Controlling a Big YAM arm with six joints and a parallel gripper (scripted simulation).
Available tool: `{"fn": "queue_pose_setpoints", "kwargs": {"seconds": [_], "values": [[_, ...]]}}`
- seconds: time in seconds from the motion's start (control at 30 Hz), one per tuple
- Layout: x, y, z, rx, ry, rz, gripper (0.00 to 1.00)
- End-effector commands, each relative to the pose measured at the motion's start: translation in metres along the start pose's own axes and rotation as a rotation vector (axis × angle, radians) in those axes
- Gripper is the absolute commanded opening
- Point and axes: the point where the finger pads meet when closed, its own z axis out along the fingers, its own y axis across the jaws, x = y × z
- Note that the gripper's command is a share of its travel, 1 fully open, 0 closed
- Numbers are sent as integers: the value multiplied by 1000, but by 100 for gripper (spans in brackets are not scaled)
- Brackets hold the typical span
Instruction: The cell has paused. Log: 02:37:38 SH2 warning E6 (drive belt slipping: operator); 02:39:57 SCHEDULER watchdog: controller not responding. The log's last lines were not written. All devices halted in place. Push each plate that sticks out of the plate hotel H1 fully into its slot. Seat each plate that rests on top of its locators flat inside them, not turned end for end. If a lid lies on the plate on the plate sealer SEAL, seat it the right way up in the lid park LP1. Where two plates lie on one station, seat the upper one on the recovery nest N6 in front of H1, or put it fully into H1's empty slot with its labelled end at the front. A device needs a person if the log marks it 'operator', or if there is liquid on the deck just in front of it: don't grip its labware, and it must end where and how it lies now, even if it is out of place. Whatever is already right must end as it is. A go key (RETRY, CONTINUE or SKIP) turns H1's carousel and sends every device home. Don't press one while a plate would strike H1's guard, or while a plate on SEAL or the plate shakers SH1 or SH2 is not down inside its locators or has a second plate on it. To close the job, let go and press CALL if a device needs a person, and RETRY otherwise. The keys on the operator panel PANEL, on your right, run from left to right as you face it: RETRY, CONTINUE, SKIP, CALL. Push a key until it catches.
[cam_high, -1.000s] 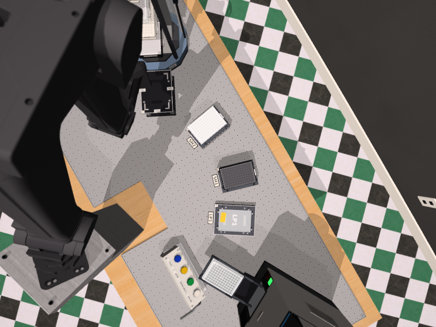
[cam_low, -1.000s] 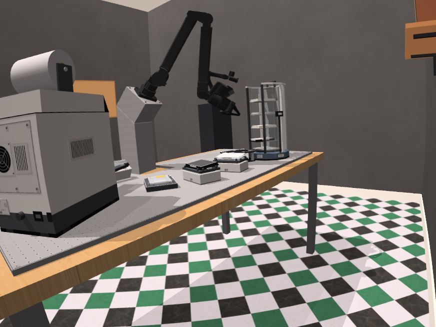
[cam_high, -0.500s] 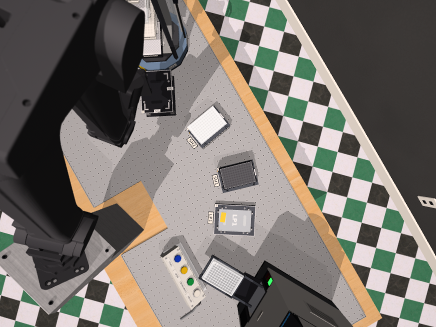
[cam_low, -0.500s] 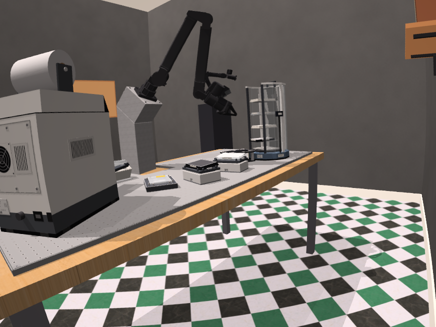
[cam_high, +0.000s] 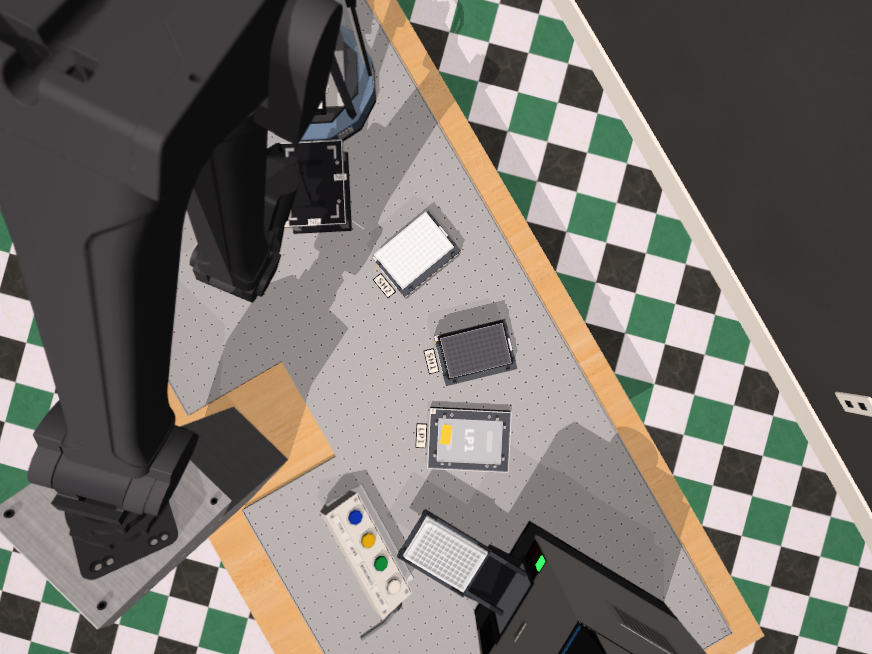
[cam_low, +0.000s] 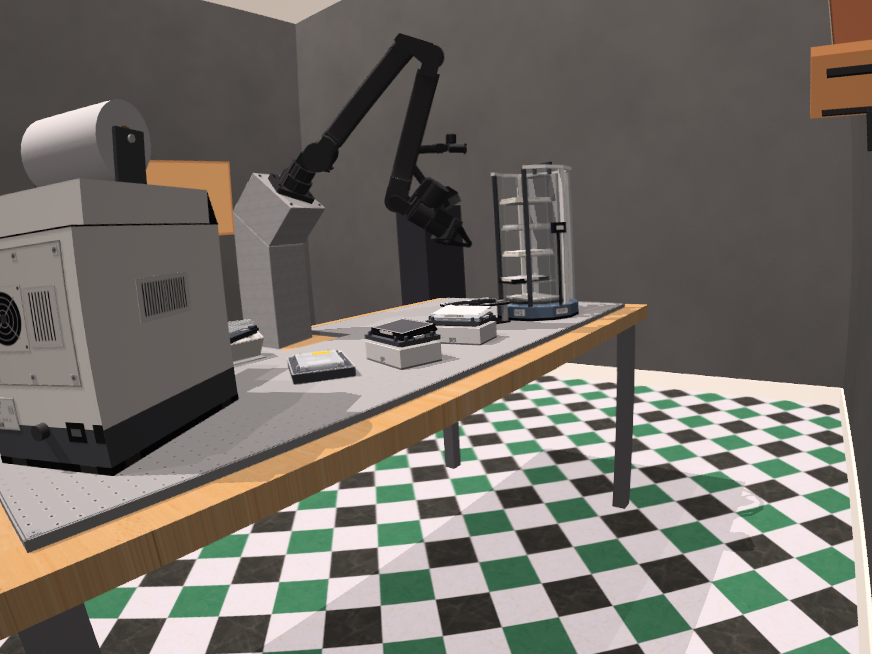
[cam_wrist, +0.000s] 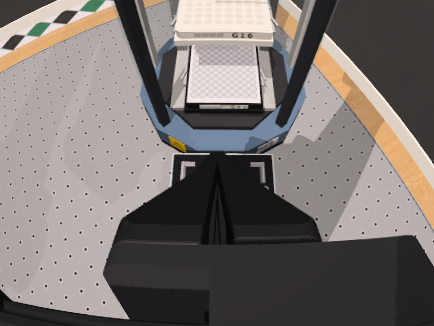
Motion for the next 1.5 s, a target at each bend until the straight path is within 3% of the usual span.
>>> {"fn": "queue_pose_setpoints", "kwargs": {"seconds": [0.0, 0.37, 0.43, 0.5, 0.67, 0.73, 1.17, 1.27, 1.47], "values": [[4, -10, 10, 28, -30, -5, 0], [47, -11, 44, 27, -29, -3, 0], [47, -11, 44, 27, -29, -3, 0], [28, -11, 48, 28, -69, -12, 0], [36, -7, 46, 21, -52, -7, 0], [53, 5, 58, -7, -13, 6, 0], [71, 6, 109, -8, -14, 5, 0], [53, -7, 110, 12, -45, -5, 0], [53, -2, 117, 5, -37, -2, 0]]}}
